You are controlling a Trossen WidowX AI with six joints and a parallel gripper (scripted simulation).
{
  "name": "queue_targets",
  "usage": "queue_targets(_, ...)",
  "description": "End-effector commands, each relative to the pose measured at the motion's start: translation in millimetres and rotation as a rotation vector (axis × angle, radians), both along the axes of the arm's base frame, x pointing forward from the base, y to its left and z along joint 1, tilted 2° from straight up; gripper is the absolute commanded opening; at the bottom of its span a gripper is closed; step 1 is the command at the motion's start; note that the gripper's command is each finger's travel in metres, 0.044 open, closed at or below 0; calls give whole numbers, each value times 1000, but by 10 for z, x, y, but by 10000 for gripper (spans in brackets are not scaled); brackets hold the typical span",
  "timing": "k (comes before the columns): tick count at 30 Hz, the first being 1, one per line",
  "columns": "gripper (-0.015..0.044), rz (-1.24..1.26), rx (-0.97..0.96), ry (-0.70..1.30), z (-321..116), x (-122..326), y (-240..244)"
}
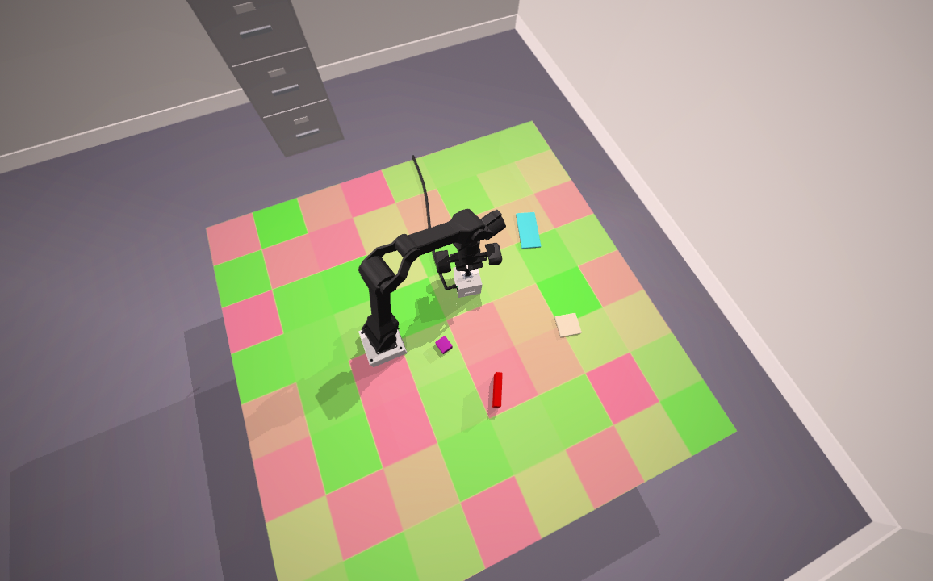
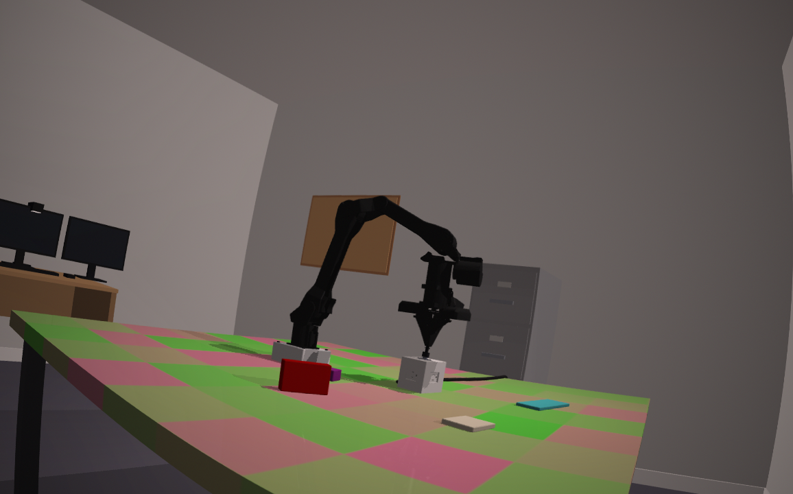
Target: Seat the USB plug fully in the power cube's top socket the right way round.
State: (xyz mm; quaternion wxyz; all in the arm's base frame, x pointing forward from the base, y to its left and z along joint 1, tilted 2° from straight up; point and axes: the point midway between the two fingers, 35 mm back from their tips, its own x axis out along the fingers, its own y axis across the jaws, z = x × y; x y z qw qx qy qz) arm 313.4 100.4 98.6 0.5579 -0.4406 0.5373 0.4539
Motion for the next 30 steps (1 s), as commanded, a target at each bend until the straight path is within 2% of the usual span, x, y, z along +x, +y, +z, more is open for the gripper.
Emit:
queue_targets(1,0,0,0,0,1,1,0)
queue_targets(30,0,0,0,0,117,-1,-3)
